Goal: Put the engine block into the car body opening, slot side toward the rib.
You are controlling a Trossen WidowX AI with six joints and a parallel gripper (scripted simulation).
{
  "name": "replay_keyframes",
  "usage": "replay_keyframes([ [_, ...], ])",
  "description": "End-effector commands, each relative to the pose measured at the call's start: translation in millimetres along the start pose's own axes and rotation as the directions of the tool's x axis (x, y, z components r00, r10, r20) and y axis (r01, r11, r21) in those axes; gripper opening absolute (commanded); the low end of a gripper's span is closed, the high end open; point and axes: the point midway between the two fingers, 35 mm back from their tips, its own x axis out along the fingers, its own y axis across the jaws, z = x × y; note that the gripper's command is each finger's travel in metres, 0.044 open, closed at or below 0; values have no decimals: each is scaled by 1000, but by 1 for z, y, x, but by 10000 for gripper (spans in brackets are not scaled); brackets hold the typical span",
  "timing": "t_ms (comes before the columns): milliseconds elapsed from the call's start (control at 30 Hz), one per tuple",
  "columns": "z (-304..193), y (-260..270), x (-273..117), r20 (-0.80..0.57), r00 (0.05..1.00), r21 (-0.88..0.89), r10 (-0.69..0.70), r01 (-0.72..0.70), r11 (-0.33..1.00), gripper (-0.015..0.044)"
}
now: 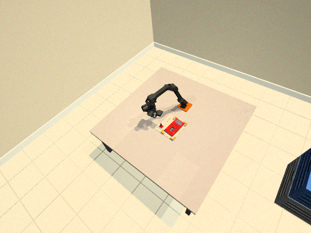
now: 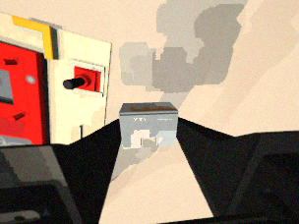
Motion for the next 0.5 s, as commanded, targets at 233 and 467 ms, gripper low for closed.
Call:
replay_keyframes([
  [233, -4, 0, -31, 10, 1000, -4, -8, 8, 1000, 0],
  [467, -4, -3, -14, 10, 1000, -4, -9, 9, 1000, 0],
])
